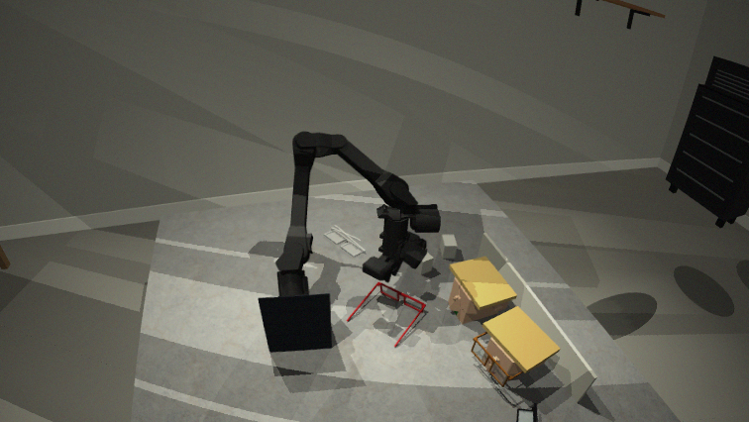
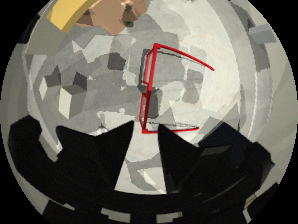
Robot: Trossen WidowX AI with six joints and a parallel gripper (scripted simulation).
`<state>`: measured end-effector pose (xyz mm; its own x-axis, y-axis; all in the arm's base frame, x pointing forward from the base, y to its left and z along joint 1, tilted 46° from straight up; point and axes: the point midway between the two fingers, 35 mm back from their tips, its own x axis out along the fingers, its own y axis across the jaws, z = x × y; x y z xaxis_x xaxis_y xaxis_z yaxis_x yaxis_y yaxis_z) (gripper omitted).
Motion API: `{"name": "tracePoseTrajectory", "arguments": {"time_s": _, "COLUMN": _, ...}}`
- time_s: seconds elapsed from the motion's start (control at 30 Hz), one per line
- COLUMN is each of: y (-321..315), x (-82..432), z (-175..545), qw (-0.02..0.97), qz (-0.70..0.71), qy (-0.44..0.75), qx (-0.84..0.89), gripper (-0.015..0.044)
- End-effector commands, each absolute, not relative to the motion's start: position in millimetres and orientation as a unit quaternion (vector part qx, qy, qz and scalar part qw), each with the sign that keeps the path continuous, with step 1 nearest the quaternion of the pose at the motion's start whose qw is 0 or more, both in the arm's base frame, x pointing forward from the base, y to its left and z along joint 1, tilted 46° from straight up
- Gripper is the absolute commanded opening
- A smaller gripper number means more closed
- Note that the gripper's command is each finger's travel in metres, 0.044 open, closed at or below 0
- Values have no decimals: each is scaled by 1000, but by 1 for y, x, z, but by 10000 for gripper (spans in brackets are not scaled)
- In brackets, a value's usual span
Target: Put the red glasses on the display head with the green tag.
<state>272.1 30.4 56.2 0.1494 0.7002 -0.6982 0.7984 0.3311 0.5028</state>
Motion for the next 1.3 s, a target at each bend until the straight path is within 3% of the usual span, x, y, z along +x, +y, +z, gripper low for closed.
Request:
{"name": "tracePoseTrajectory", "arguments": {"time_s": 0.0, "y": 30, "x": 271, "z": 56, "qw": 493, "qz": -49, "qy": 652, "qx": 574, "gripper": 140}}
{"name": "tracePoseTrajectory", "arguments": {"time_s": 1.27, "y": 71, "x": 279, "z": 16, "qw": 493, "qz": -48, "qy": 652, "qx": 575, "gripper": 140}}
